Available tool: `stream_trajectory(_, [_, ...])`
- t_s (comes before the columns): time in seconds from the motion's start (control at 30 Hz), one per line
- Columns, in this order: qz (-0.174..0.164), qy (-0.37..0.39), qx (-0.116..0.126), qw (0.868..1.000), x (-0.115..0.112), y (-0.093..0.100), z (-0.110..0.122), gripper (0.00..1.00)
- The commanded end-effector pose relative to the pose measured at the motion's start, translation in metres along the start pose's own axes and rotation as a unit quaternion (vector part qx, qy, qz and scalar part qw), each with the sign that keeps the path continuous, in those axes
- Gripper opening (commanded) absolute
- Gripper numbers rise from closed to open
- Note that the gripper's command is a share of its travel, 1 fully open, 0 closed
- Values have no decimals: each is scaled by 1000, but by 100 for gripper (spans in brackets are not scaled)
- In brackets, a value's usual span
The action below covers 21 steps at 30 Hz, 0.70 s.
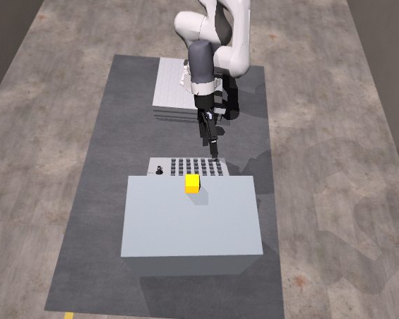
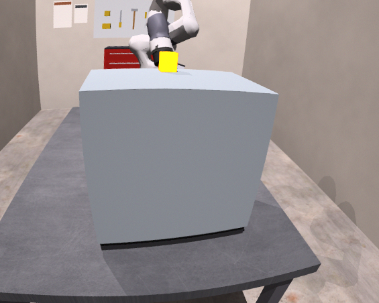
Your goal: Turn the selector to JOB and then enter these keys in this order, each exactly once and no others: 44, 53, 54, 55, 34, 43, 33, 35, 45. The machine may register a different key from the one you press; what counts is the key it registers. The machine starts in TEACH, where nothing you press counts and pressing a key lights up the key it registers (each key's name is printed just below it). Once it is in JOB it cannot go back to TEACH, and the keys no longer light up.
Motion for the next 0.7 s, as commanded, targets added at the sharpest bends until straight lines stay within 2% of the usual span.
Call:
stream_trajectory(0.0, [-44,-69,-18,996,-21,6,0,100])
stream_trajectory(0.17, [-72,-105,-31,991,-36,11,-6,100])
stream_trajectory(0.67, [-72,-105,-31,991,-36,11,-6,100])
Point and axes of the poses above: the point where the finger pads meet when closed, its own y axis back along the fingers, its own z axis across the jaws, x = y × z, the point moved 5 cm from there along y, back along the fingers, and after that the axes turned 1 degree about -y, right-handed, at the moved point
